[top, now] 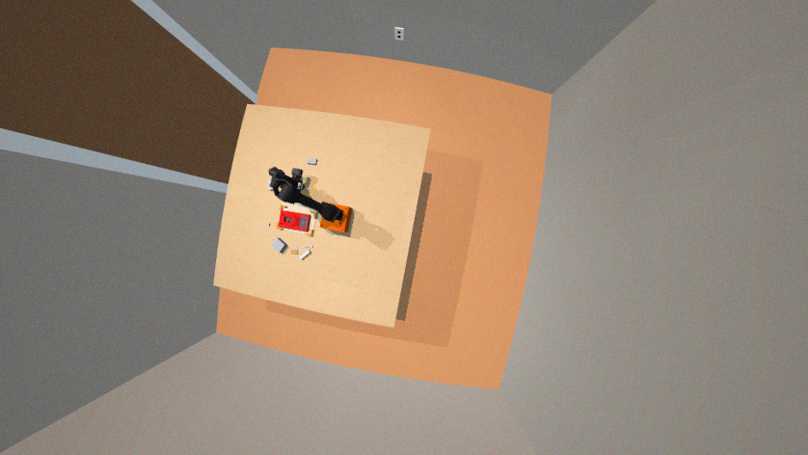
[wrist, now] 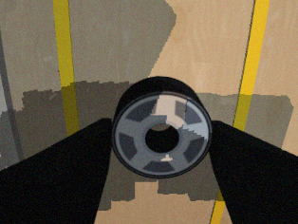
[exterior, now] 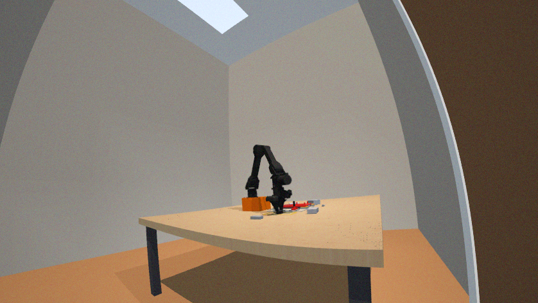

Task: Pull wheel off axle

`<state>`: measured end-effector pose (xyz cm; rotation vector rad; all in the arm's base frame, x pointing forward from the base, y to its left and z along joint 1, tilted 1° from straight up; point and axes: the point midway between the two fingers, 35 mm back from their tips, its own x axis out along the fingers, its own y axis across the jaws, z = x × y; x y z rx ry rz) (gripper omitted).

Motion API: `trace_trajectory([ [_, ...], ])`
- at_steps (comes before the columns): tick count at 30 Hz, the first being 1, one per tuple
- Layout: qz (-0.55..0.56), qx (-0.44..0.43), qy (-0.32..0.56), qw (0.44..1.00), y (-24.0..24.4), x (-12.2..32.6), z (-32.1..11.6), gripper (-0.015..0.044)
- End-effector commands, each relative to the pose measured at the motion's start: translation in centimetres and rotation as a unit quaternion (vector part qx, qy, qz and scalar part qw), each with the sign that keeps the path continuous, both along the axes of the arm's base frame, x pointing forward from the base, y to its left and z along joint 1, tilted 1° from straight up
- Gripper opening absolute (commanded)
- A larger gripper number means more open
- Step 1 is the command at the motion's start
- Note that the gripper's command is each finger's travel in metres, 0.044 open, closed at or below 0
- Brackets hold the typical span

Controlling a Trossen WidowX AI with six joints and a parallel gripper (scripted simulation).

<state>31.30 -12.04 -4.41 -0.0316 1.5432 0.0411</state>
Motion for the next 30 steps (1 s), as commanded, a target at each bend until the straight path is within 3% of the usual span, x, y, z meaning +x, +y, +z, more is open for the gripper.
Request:
trace_trajectory([
  [1,0.000,0.000,0.001,1.000,0.0,0.0,0.0,0.0263],
  [3,0.000,0.000,0.000,1.000,0.0,0.0,0.6,0.0300],
  [9,0.001,0.000,-0.002,1.000,-0.1,-0.1,5.8,0.0300],
  [13,0.001,0.001,-0.003,1.000,-0.1,-0.2,6.0,0.0300],
  [19,-0.001,0.000,-0.002,1.000,1.1,-3.4,7.9,0.0440],
  [25,0.001,0.002,0.001,1.000,2.9,-8.1,10.1,0.0440],
  [30,0.001,0.002,0.001,1.000,3.1,-8.6,10.3,0.0440],
])
